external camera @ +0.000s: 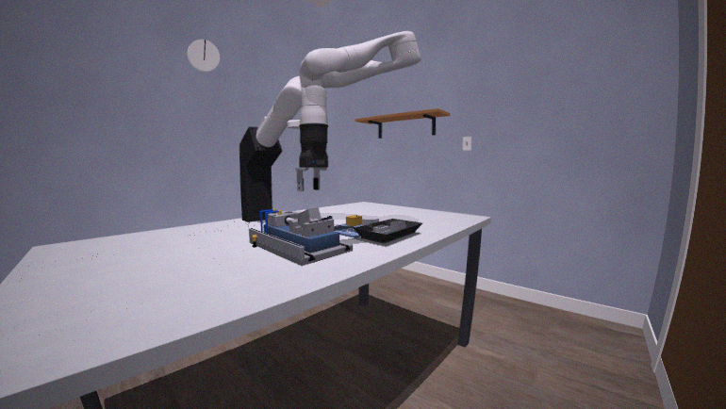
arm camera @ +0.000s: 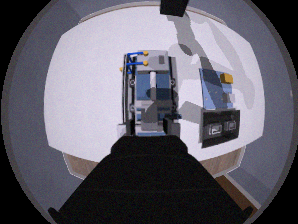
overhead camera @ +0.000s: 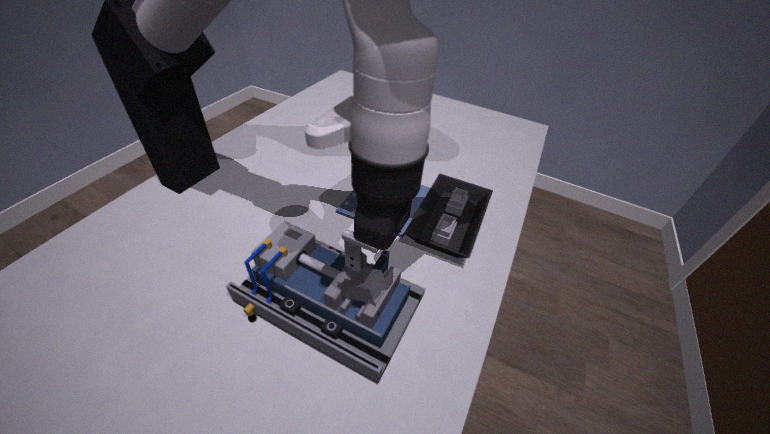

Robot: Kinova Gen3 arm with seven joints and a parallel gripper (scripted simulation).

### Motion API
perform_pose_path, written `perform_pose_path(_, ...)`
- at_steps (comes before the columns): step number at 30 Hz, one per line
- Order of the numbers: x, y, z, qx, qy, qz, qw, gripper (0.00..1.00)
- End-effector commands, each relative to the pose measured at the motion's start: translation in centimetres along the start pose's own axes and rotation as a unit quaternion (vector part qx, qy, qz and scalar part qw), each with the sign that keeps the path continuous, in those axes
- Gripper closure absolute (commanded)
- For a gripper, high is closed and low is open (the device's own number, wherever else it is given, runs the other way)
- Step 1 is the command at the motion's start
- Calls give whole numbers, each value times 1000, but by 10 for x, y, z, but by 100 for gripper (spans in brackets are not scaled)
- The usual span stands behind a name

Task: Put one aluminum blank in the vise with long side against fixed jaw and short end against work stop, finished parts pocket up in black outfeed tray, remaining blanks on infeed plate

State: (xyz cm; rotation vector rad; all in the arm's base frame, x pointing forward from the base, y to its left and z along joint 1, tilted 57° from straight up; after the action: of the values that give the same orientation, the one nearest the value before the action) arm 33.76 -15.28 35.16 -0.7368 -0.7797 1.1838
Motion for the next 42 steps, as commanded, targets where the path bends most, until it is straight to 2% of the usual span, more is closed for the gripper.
perform_pose_path(1,-1,0,0,1,-1,-3,1000,0)
perform_pose_path(16,-1,-1,-8,1,-1,-2,1000,0)
perform_pose_path(42,-1,-1,-42,1,-1,-6,1000,0)
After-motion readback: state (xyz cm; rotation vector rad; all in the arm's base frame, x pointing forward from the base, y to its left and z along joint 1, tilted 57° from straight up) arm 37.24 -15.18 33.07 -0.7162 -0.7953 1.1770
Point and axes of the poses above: the point where the finger pads meet when closed, its own z axis back along the fingers, its own x axis across the jaws, y = z × x, the point moved 7 cm from there along z, back along the fingers, and after that the axes turned 11 degrees about -z, right-handed, at the moved point
